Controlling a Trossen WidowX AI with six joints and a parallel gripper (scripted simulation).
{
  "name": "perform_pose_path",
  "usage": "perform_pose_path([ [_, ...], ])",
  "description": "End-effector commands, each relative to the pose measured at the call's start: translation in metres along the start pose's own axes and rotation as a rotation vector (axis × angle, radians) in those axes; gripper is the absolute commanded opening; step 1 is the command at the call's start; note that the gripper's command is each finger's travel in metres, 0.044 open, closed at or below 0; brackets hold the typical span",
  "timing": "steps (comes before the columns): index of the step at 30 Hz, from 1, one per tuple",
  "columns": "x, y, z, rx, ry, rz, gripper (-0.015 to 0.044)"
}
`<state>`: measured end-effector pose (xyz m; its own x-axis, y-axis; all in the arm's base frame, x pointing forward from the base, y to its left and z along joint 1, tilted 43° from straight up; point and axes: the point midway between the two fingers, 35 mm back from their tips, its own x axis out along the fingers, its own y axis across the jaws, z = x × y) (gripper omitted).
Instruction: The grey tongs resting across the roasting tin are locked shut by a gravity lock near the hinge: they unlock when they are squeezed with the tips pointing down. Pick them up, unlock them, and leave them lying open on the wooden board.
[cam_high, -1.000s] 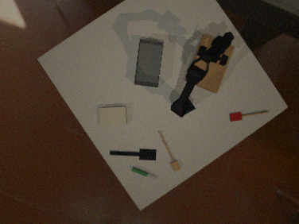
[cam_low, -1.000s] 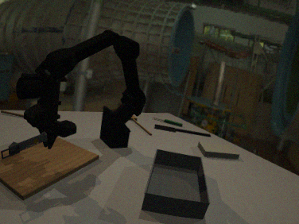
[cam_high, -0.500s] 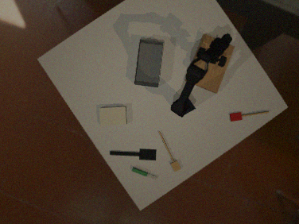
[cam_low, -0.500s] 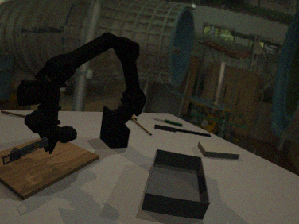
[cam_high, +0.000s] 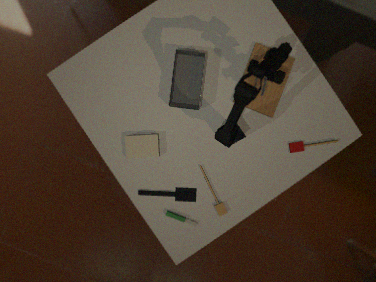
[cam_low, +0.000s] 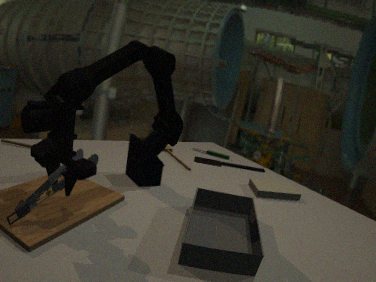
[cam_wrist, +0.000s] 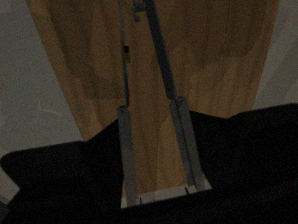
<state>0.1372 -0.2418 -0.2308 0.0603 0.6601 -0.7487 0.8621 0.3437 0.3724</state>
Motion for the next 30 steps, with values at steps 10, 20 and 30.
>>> perform_pose_path([
  [10, -0.002, 0.001, 0.0, -0.002, -0.001, -0.006, 0.044],
  [20, -0.08, 0.098, 0.011, -0.005, -0.011, 0.003, 0.044],
  [30, -0.114, 0.152, 0.001, -0.002, -0.005, 0.013, 0.044],
])
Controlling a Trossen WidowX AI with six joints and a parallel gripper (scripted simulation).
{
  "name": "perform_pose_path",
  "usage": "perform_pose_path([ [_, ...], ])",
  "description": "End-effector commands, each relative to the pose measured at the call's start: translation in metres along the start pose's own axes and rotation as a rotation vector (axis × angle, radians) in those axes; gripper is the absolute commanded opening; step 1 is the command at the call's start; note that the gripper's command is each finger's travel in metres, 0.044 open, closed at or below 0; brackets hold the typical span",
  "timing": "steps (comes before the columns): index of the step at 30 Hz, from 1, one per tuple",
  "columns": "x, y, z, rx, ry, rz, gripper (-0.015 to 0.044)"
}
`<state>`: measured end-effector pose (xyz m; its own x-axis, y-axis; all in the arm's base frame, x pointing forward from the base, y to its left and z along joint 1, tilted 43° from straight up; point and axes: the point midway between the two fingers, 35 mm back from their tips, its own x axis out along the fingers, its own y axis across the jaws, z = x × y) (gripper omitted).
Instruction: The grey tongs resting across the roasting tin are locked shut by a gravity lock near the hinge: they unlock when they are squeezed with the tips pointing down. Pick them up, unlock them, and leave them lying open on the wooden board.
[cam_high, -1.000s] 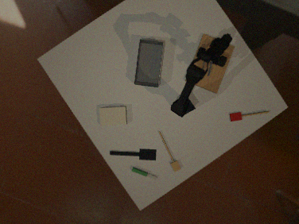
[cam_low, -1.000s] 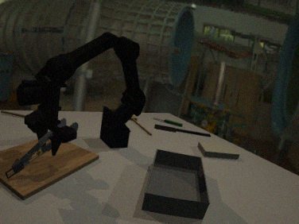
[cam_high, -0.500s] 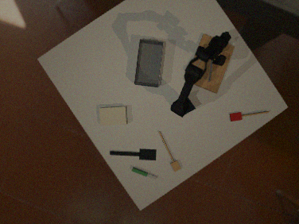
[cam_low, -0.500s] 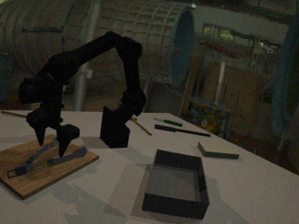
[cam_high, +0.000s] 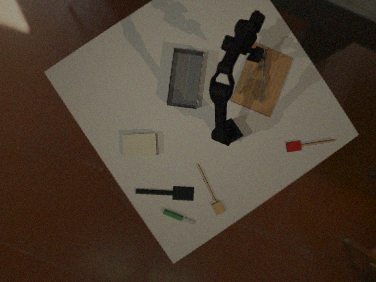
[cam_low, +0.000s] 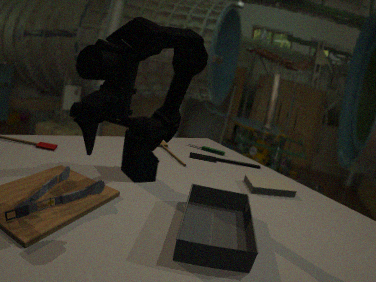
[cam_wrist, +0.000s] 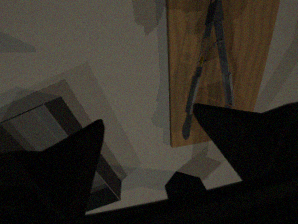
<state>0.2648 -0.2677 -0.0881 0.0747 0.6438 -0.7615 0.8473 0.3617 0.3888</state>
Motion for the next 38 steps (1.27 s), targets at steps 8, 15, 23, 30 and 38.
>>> perform_pose_path([
  [8, -0.031, -0.003, -0.004, 0.085, 0.019, 0.023, 0.044],
  [15, -0.041, -0.004, -0.006, 0.104, 0.02, 0.026, 0.044],
  [23, -0.041, -0.004, -0.006, 0.104, 0.02, 0.026, 0.044],
  [30, -0.041, -0.004, -0.006, 0.104, 0.02, 0.026, 0.044],
  [38, -0.041, -0.004, -0.006, 0.104, 0.02, 0.026, 0.044],
])
